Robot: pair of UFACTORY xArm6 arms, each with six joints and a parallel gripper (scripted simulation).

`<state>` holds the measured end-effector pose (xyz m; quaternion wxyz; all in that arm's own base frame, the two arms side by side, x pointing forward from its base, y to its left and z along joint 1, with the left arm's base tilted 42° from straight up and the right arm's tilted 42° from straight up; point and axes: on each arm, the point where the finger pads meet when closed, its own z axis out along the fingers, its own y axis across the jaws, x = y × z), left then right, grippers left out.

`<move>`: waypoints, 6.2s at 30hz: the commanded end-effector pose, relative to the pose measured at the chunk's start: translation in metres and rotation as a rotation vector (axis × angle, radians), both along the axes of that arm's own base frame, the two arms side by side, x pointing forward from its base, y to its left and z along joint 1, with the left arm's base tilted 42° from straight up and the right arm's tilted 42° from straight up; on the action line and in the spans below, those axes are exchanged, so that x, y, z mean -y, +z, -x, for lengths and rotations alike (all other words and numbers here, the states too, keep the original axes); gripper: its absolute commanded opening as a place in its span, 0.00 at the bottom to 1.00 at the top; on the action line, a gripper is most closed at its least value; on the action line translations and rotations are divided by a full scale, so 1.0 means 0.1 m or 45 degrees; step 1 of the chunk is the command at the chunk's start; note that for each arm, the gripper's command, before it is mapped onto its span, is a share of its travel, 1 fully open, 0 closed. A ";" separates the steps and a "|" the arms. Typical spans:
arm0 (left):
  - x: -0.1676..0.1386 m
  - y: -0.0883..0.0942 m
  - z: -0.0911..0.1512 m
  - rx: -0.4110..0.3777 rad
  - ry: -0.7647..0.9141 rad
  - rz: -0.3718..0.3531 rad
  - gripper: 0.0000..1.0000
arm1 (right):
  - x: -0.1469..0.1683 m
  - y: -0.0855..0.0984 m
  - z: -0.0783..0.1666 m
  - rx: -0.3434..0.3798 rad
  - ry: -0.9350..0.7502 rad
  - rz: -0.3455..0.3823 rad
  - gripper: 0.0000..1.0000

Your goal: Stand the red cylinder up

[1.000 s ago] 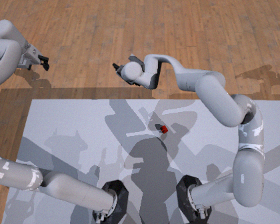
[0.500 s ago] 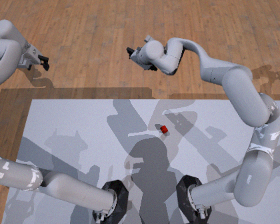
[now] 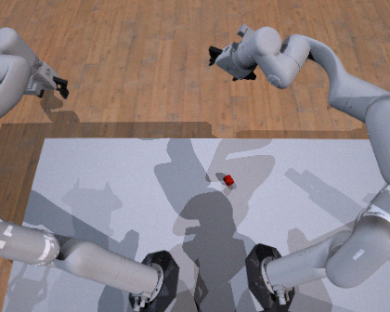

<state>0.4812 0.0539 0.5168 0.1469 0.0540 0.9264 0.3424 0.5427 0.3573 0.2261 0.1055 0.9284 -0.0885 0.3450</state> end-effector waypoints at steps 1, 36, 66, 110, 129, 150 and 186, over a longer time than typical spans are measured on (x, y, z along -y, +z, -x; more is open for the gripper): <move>0.01 0.01 0.00 0.004 -0.002 0.001 1.00 | 0.08 0.37 0.16 -0.039 0.049 -0.011 1.00; 0.01 0.01 0.00 0.004 -0.002 0.001 1.00 | 0.97 2.45 2.06 -0.192 0.785 -0.131 1.00; 0.01 0.01 0.00 0.004 -0.002 0.001 1.00 | 1.34 2.84 3.09 -0.093 1.255 -0.164 1.00; 0.01 0.01 0.00 0.004 -0.002 0.001 1.00 | 1.53 2.86 3.01 -0.075 1.195 -0.166 1.00; 0.01 0.01 0.00 0.004 -0.002 0.001 1.00 | 2.17 2.86 2.59 -0.054 0.891 -0.171 1.00; 0.01 0.01 0.00 0.004 -0.002 0.001 1.00 | 3.59 2.86 2.26 -0.012 0.298 -0.176 1.00; 0.01 0.01 0.00 0.004 -0.002 0.001 1.00 | 6.13 2.86 3.56 0.069 -0.889 -0.165 1.00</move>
